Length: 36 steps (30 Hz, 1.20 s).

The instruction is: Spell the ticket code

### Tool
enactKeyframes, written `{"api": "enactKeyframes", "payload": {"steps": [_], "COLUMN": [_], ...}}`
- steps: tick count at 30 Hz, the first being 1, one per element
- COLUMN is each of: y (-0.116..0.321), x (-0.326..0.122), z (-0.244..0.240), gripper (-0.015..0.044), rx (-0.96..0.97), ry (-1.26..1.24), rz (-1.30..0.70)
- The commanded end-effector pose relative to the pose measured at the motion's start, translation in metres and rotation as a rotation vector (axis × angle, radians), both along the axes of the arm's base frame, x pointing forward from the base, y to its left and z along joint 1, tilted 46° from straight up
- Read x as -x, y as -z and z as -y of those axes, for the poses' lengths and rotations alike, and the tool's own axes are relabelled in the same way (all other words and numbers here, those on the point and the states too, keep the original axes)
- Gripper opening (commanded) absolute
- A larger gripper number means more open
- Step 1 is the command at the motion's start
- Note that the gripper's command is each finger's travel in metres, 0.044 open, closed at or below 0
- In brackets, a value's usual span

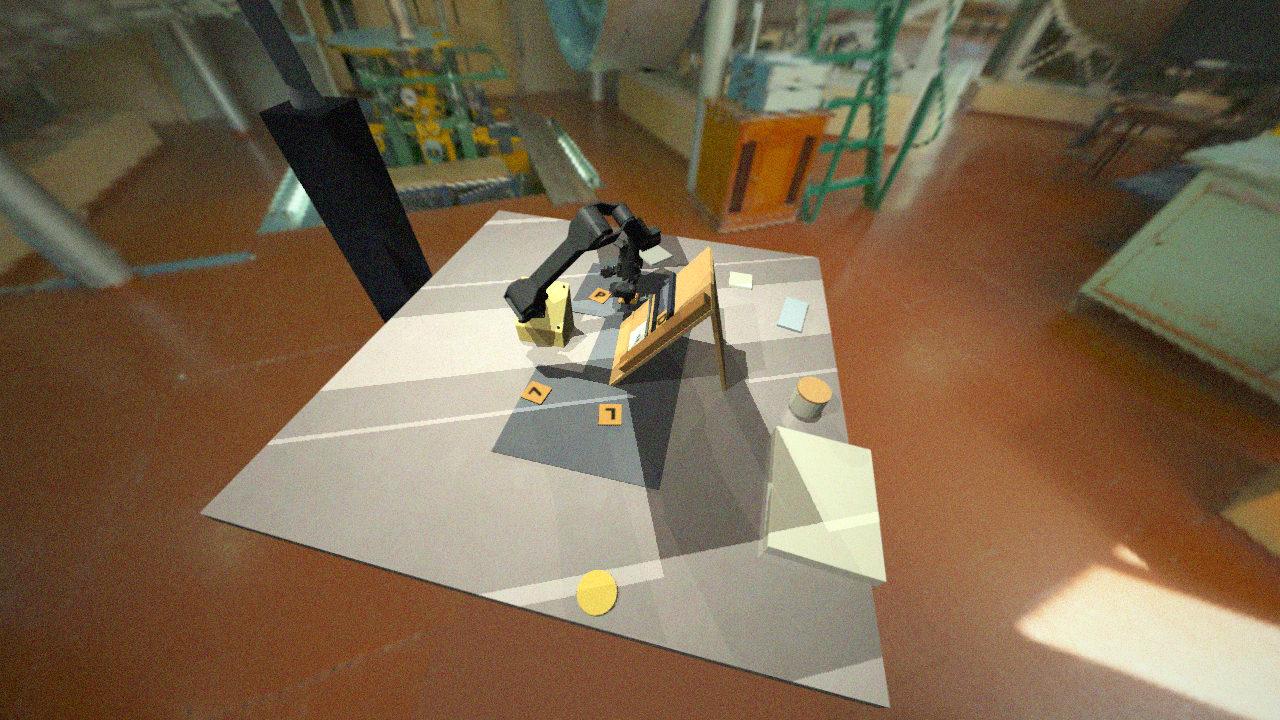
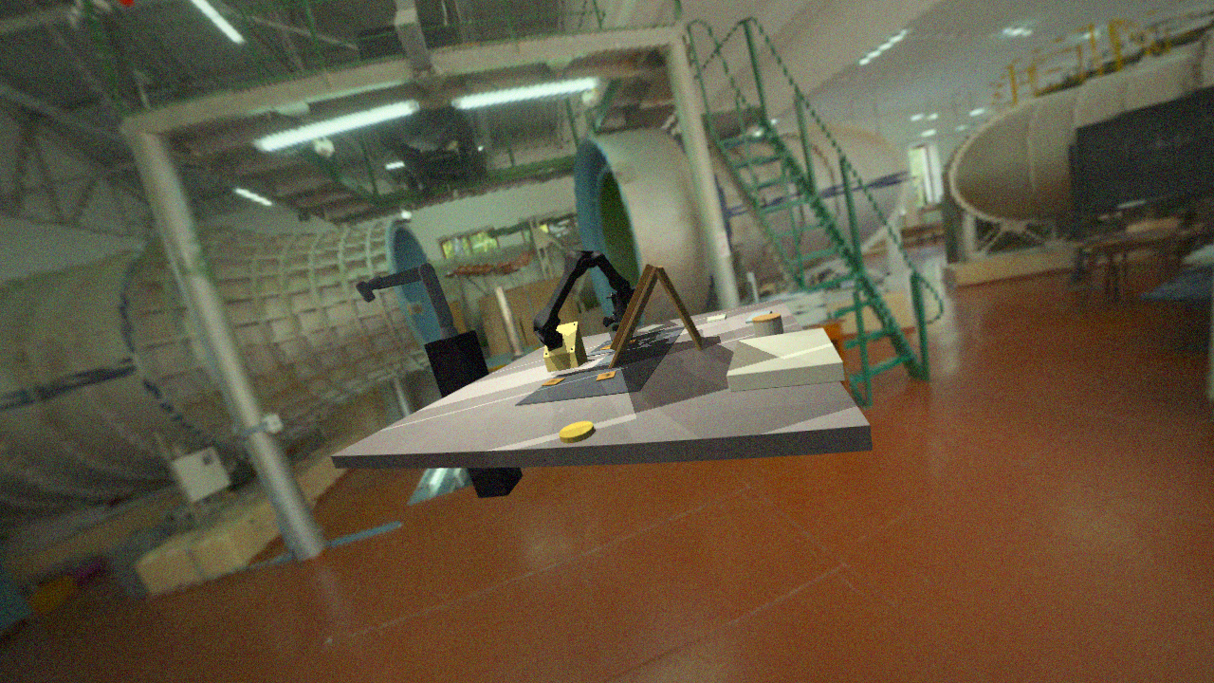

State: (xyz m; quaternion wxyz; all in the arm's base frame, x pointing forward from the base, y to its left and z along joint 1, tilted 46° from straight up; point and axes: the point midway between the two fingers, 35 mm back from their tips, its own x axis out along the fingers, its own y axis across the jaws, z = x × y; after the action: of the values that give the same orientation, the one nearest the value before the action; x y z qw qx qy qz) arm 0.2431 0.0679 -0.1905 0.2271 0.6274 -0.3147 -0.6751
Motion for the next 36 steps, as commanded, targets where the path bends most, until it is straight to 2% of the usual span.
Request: {"api": "enactKeyframes", "payload": {"steps": [1,36], "y": [-0.002,-0.016], "x": [0.0,-0.001], "z": [-0.002,-0.01], "gripper": [0.0,0.0], "rx": [-0.002,-0.003], "ry": [0.002,0.002], "rz": [0.005,0.004]}}
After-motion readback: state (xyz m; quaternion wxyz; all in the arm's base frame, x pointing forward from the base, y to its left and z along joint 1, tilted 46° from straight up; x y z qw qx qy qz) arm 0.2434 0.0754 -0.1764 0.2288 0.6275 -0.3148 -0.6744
